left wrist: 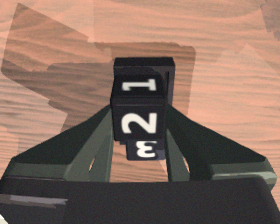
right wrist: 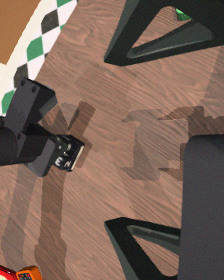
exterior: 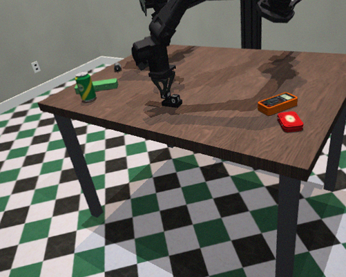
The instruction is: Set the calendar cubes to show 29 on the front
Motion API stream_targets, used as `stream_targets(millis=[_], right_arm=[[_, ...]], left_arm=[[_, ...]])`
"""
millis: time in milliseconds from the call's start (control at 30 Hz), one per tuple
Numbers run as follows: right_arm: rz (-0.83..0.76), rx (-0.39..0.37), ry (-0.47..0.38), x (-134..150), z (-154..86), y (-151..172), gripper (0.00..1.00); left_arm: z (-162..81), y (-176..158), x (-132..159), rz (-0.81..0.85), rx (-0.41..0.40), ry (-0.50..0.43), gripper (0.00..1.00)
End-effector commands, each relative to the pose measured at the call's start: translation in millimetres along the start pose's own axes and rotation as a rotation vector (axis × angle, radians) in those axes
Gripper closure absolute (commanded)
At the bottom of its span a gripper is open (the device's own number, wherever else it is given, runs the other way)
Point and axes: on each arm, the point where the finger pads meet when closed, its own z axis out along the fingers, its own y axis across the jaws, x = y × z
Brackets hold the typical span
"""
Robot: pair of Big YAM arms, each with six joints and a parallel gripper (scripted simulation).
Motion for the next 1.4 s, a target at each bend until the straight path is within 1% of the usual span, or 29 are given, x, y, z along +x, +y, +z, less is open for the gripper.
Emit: stream_targets(millis=[0, 133, 167, 233, 267, 433, 767, 800, 833, 967, 1000, 1067, 1333, 1367], right_arm=[[0.005, 0.002, -0.017, -10, 2, 0, 0.00], [0.005, 0.002, -0.017, -10, 2, 0, 0.00], [0.005, 0.002, -0.017, -10, 2, 0, 0.00], [0.005, 0.002, -0.017, -10, 2, 0, 0.00], [0.005, 0.002, -0.017, -10, 2, 0, 0.00], [0.005, 0.002, -0.017, -10, 2, 0, 0.00], [0.005, 0.002, -0.017, -10, 2, 0, 0.00], [0.005, 0.002, -0.017, -10, 2, 0, 0.00], [0.005, 0.002, -0.017, -10, 2, 0, 0.00], [0.005, 0.002, -0.017, -10, 2, 0, 0.00], [0.005, 0.002, -0.017, -10, 2, 0, 0.00], [0.005, 0.002, -0.017, -10, 2, 0, 0.00], [0.005, 0.002, -0.017, -10, 2, 0, 0.00], [0.005, 0.002, -0.017, -10, 2, 0, 0.00]], left_arm=[[2, 1, -1, -0.001, -0.001, 0.000, 0.76], [5, -3, 0, 0.005, -0.004, 0.000, 0.76], [10, -3, 10, -0.011, 0.005, 0.003, 0.76], [11, -6, 12, -0.007, 0.017, 0.009, 0.76], [18, -1, 7, -0.003, 0.016, 0.009, 0.76], [20, 3, 2, -0.008, 0.002, 0.002, 0.76], [47, 0, 5, -0.011, 0.014, 0.009, 0.76], [51, -8, 8, -0.024, 0.026, 0.015, 0.76], [49, 0, 5, -0.043, 0.016, 0.009, 0.76], [50, -3, 6, -0.043, 0.028, 0.012, 0.76], [32, 3, 0, -0.033, 0.011, 0.004, 0.76], [21, 6, 0, -0.034, 0.013, 0.004, 0.76], [21, 6, 0, -0.030, 0.011, 0.004, 0.76], [21, 6, 0, -0.030, 0.011, 0.004, 0.65]])
